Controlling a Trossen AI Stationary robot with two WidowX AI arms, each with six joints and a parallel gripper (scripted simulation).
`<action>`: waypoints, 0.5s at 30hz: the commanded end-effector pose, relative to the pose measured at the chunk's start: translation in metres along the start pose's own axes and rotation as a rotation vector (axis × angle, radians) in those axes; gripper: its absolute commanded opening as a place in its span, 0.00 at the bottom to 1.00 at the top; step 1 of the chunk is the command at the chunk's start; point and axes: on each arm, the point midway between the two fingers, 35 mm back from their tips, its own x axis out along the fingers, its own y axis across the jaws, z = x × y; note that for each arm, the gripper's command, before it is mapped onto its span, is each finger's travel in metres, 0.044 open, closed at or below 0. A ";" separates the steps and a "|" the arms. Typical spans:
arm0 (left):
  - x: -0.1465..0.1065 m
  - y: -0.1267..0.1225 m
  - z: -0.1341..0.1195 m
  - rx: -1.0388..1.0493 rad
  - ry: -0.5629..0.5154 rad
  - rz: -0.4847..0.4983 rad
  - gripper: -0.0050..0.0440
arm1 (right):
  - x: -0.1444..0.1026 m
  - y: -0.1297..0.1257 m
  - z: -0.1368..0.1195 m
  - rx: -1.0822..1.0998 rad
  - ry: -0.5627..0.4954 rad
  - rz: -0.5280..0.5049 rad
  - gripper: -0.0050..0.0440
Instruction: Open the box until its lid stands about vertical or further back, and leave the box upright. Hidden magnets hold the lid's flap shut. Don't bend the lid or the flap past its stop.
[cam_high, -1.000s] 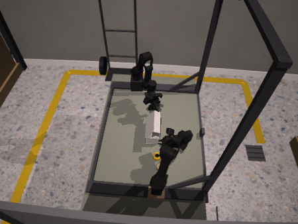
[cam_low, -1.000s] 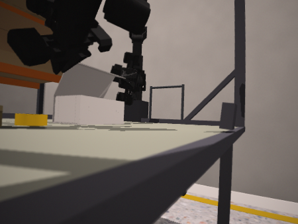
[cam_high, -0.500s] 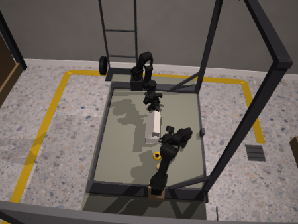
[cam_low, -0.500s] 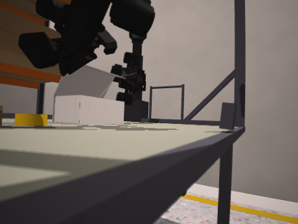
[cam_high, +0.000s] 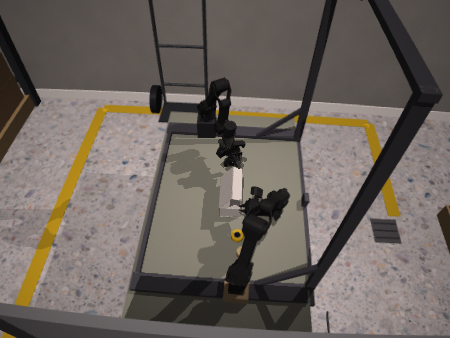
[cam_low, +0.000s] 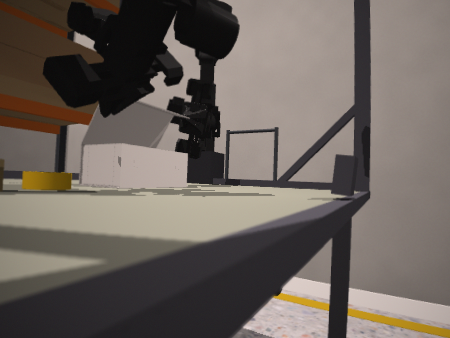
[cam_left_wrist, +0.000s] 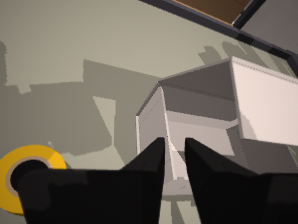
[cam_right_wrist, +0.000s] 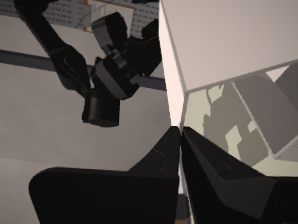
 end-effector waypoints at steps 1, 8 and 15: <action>0.001 -0.012 0.001 -0.017 0.002 -0.012 0.22 | 0.001 0.006 0.001 0.005 -0.002 0.019 0.12; 0.005 -0.020 0.000 -0.018 0.000 -0.012 0.22 | 0.001 0.006 0.001 0.005 -0.002 0.019 0.12; 0.007 -0.025 -0.001 -0.018 -0.001 -0.013 0.22 | 0.001 0.006 0.001 0.005 -0.002 0.019 0.12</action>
